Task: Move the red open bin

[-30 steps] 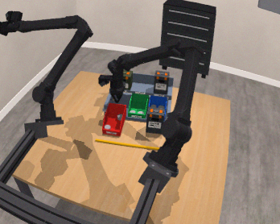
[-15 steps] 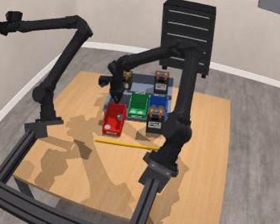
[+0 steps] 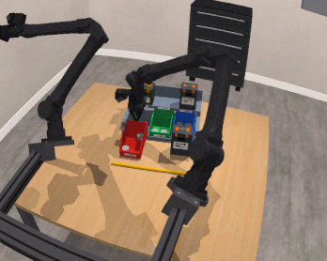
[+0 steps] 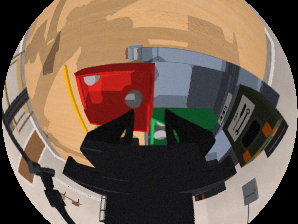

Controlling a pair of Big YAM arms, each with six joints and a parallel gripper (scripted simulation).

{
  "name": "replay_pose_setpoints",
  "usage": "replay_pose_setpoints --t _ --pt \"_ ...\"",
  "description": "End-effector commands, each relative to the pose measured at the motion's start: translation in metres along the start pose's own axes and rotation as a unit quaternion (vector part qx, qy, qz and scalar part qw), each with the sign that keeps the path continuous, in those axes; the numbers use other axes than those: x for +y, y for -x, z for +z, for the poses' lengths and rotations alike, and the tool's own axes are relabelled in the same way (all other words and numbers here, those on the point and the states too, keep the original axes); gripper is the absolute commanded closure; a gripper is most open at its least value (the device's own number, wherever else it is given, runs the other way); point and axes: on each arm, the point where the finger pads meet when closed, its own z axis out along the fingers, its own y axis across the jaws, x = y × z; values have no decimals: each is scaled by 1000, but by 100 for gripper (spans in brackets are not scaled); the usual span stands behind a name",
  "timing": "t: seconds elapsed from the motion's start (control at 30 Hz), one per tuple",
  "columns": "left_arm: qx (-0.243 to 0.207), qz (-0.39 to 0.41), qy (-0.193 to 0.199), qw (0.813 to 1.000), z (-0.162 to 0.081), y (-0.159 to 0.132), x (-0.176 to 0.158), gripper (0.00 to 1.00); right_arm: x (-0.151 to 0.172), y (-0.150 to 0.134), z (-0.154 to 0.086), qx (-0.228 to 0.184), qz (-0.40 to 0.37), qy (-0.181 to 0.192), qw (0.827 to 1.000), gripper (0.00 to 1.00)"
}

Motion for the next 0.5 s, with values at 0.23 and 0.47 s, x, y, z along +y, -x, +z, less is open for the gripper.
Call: replay_pose_setpoints --t 0.23,0.47 --pt "-26 -3 4 1000 -4 40 5 0 -2 3 3 -5 1 -4 1000 57" --pt "-26 -3 4 1000 -4 40 5 0 -6 3 -1 -8 4 -7 1000 57"
